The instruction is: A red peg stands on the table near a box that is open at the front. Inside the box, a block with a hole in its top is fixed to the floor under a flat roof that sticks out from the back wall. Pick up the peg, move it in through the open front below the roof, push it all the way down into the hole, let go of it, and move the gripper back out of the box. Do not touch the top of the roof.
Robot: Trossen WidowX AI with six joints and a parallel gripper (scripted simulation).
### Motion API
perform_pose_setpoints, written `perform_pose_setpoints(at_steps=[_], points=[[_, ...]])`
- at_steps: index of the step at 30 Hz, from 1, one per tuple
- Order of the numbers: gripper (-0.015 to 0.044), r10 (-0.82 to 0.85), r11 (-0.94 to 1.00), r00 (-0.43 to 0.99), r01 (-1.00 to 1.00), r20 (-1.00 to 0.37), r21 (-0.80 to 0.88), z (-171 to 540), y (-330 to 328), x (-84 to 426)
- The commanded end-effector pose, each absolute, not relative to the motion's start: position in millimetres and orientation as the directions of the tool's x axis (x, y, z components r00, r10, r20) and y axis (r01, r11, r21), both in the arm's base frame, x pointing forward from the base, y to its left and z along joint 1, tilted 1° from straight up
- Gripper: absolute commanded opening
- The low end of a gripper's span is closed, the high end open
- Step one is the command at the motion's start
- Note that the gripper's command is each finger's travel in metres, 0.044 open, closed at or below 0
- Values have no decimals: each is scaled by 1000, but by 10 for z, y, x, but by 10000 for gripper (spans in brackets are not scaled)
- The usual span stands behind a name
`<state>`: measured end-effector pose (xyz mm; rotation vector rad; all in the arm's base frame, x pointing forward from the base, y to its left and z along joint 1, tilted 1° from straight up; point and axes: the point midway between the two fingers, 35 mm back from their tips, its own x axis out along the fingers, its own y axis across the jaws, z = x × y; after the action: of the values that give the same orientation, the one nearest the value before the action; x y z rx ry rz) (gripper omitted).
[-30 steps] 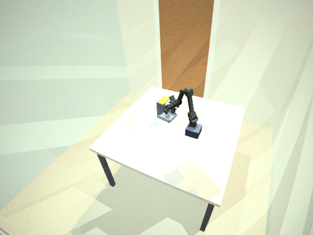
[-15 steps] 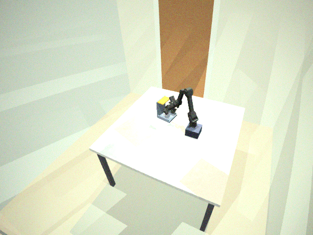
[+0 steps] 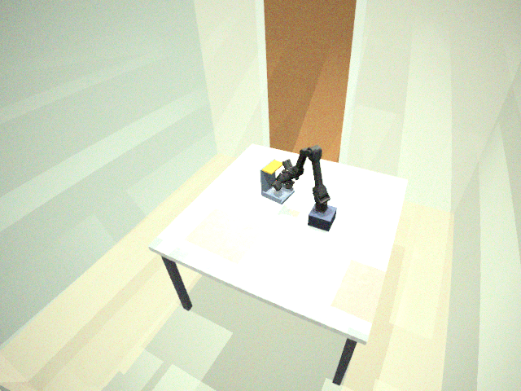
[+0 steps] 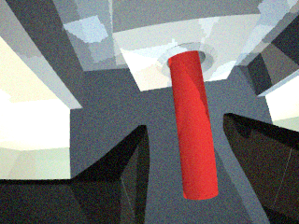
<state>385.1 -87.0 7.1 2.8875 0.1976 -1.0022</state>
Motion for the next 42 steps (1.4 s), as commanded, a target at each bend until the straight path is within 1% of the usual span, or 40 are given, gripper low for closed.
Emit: perform_pose_setpoints(at_steps=[1,12,21,29,30,42], points=[[220,99,-988,774,151,-625,31,57,-859,3740],[220,97,-989,768,148,-633,29,54,-844,3478],[220,97,-989,766,148,-635,28,48,-827,3147],[430,96,-989,765,148,-637,29,185,-852,3069],[440,96,-989,765,148,-637,29,206,-855,3056],[440,96,-988,763,149,-639,29,441,-872,2880]])
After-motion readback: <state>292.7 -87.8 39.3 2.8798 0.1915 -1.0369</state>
